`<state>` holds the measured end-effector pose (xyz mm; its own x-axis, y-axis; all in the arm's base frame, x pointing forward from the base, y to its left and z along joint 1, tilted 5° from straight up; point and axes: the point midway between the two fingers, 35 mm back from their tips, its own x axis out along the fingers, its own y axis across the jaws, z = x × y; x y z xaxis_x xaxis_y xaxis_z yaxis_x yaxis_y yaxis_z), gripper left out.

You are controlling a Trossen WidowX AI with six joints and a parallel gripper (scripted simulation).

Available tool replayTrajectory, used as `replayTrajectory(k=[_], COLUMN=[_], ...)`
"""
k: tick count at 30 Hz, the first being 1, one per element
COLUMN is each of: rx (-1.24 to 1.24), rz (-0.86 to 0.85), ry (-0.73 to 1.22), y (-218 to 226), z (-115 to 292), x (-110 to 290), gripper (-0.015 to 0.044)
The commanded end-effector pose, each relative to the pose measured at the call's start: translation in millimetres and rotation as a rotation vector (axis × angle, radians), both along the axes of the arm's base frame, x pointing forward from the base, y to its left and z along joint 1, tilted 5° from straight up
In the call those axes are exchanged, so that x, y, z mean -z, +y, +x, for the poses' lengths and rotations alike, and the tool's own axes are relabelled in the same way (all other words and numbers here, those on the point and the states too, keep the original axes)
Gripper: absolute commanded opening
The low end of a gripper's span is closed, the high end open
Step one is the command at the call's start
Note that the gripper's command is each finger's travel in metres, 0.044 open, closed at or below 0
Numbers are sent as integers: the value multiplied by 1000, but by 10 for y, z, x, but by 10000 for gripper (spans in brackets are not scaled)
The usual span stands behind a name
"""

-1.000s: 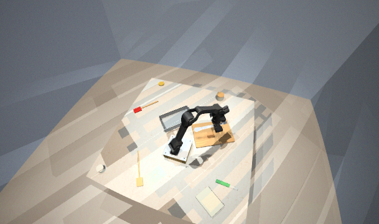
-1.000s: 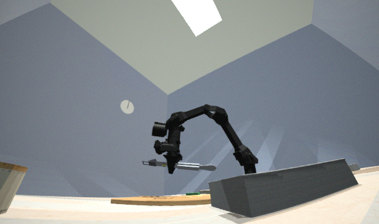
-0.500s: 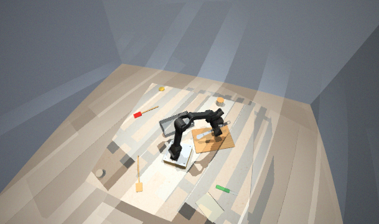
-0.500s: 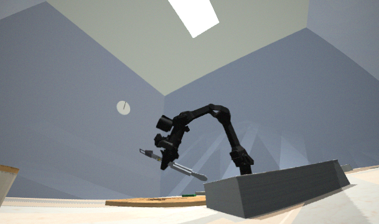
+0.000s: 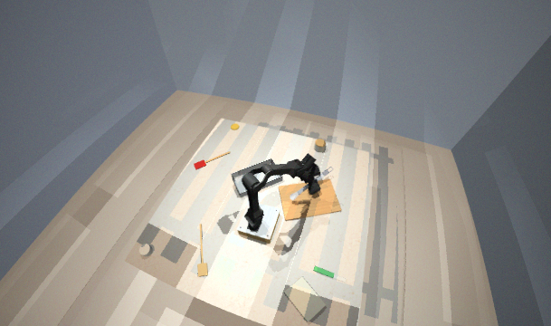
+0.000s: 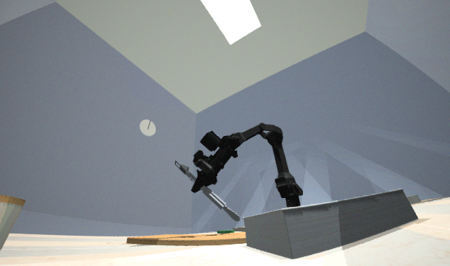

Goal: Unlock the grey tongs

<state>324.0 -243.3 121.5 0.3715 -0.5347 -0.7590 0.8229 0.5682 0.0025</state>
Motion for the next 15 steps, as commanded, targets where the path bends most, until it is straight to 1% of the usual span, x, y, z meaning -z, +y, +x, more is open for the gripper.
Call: replayTrajectory(k=[1,15], rx=[9,57], rz=[-73,-284], ry=[-49,-232], y=[14,141], z=[-27,-194], x=[-107,-388], gripper=[-150,-150])
